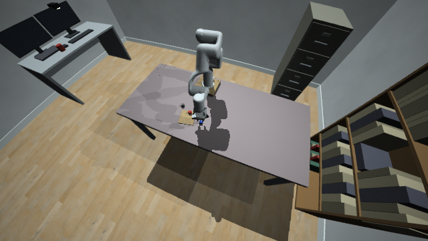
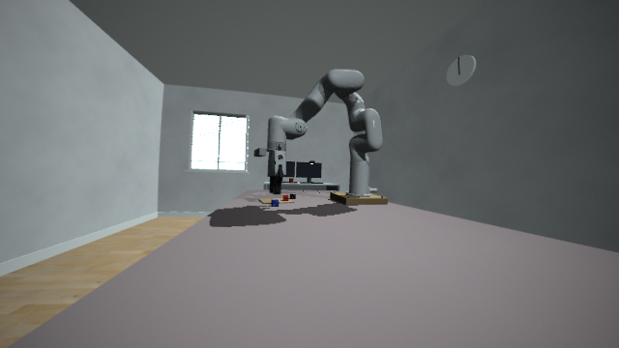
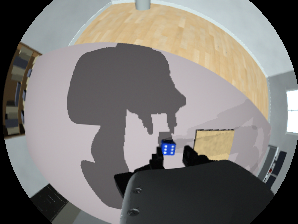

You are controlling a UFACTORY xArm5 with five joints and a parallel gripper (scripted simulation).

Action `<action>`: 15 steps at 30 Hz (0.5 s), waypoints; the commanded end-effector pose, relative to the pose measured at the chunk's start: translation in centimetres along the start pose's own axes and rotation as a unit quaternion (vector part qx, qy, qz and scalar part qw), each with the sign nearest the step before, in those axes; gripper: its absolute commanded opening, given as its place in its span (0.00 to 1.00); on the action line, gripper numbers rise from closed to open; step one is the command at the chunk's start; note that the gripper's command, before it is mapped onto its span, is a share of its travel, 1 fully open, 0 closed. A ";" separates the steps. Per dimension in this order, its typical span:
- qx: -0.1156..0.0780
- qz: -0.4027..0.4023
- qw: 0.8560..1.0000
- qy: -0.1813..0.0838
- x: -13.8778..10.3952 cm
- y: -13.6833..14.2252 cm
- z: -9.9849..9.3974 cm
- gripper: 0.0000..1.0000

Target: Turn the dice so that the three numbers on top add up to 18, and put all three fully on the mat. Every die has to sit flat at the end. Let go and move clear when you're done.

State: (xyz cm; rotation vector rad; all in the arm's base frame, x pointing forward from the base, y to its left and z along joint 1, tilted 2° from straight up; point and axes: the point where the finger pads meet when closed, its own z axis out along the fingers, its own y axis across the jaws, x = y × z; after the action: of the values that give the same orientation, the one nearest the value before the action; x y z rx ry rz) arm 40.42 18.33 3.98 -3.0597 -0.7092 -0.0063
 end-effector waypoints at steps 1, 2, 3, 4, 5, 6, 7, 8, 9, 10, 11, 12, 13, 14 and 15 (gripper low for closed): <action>0.000 0.000 1.000 0.002 0.2 0.0 0.5 0.42; 0.000 0.000 1.000 0.002 0.2 0.0 0.6 0.42; 0.000 0.000 1.000 0.002 0.2 0.0 0.7 0.42; 0.000 0.000 1.000 0.002 0.2 0.0 0.9 0.42; 0.000 0.000 1.000 0.002 0.2 0.0 1.0 0.42; 0.000 0.000 1.000 0.002 0.2 -0.1 1.1 0.42; 0.000 0.000 1.000 0.002 0.2 -0.1 1.2 0.42; 0.000 0.000 1.000 0.002 0.2 -0.1 1.3 0.42; 0.000 0.000 1.000 0.002 0.2 -0.1 1.4 0.42; 0.000 0.000 1.000 0.002 0.2 -0.1 1.5 0.42; 0.000 0.000 1.000 0.002 0.2 -0.1 1.6 0.42; 0.000 0.000 1.000 0.002 0.2 -0.1 1.6 0.42; 0.000 0.000 1.000 0.002 0.2 -0.1 1.7 0.42; 0.000 0.000 1.000 0.002 0.2 -0.1 1.7 0.42; 0.000 0.000 1.000 0.002 0.2 -0.1 1.7 0.42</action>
State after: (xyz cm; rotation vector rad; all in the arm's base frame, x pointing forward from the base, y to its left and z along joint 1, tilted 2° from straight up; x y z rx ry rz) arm 40.42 18.42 2.36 -3.0596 -0.7092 -0.0071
